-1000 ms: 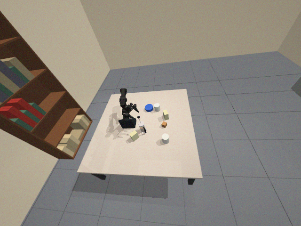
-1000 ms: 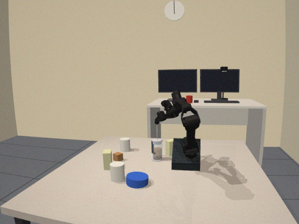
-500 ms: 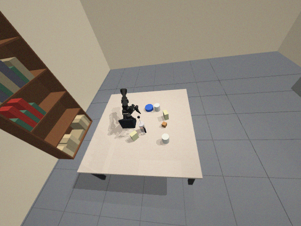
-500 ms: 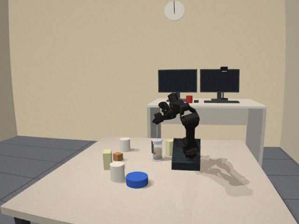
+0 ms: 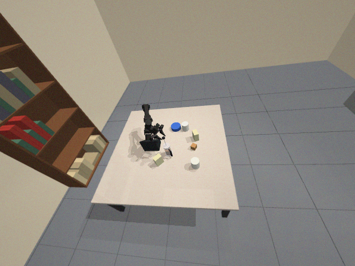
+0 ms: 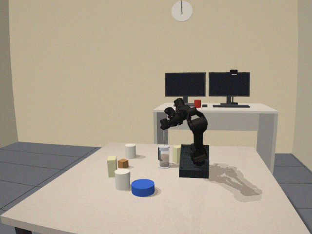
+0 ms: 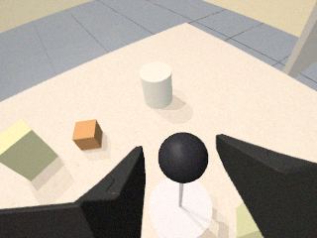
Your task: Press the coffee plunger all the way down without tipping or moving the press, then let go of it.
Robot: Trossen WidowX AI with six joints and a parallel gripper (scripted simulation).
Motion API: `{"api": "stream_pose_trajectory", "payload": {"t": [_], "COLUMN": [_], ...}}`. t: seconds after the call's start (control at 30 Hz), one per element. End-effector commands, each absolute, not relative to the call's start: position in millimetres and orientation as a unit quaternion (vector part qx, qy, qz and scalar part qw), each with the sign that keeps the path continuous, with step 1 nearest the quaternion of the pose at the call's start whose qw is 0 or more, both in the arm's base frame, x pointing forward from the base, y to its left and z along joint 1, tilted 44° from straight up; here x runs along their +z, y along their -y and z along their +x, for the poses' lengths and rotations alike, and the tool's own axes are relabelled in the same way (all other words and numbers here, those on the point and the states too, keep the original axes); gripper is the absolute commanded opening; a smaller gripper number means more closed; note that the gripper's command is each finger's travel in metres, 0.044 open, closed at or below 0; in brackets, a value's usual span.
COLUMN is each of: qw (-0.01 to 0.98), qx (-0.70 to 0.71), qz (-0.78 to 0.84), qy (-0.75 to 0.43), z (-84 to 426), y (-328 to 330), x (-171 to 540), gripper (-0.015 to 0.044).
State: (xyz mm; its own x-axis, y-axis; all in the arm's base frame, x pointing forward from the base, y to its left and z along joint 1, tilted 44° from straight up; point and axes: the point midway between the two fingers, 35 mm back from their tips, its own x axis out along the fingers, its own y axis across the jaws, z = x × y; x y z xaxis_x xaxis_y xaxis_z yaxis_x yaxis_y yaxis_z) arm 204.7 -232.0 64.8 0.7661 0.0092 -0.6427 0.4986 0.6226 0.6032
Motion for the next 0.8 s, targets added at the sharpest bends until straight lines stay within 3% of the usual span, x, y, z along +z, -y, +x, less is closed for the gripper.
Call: {"api": "stream_pose_trajectory", "payload": {"t": [0.0,0.77], "qw": [0.844,0.844], "qx": [-0.147,-0.147], "qz": [0.412,0.411], "qy": [-0.310,-0.311], "z": [205,208], "y": [232,222], "x": [64,48], "gripper": [0.0125,0.0124]}}
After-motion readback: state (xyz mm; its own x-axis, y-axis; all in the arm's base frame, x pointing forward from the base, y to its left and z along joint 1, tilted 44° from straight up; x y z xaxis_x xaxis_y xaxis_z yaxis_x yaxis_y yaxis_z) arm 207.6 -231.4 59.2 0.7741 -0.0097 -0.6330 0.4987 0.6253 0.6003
